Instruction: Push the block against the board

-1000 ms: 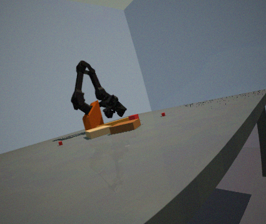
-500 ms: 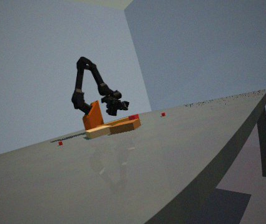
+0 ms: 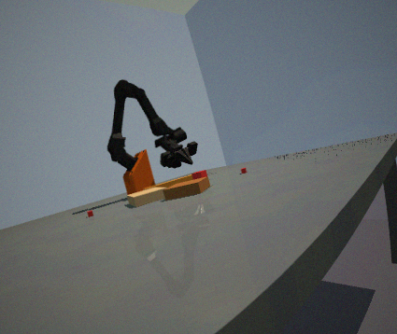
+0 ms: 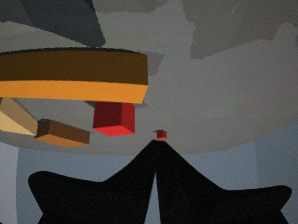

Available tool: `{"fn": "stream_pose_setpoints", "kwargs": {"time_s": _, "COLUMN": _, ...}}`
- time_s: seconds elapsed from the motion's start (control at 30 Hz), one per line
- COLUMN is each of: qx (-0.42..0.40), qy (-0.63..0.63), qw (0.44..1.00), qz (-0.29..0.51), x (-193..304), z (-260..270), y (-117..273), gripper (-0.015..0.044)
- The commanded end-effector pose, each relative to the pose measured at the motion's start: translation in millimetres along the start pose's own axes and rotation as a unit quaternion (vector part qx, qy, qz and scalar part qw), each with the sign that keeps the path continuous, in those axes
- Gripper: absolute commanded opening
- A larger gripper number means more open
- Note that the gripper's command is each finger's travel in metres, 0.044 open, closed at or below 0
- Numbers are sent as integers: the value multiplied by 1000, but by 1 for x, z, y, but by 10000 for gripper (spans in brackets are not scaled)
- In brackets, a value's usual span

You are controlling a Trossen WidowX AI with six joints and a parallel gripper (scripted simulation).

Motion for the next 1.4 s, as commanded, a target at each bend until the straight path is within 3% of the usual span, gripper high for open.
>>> {"fn": "stream_pose_setpoints", "kwargs": {"time_s": 0.0, "qx": -9, "qy": -65, "qw": 998, "qz": -17, "x": 7, "z": -5, "y": -2, "gripper": 0}}
{"fn": "stream_pose_setpoints", "kwargs": {"time_s": 0.67, "qx": -93, "qy": -377, "qw": 919, "qz": -71, "x": 44, "z": -8, "y": -23, "gripper": 0}}
{"fn": "stream_pose_setpoints", "kwargs": {"time_s": 1.37, "qx": -199, "qy": -658, "qw": 722, "qz": -77, "x": 91, "z": 6, "y": -56, "gripper": 0}}
Point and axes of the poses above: the point midway between the two fingers, 35 mm back from their tips, its own y axis back along the fingers, its own z axis across the jaws, x = y × z, the point moved 6 cm from there along y, back along the fingers, and after that the axes turned 6 degrees about -y, right-handed, at the moved point
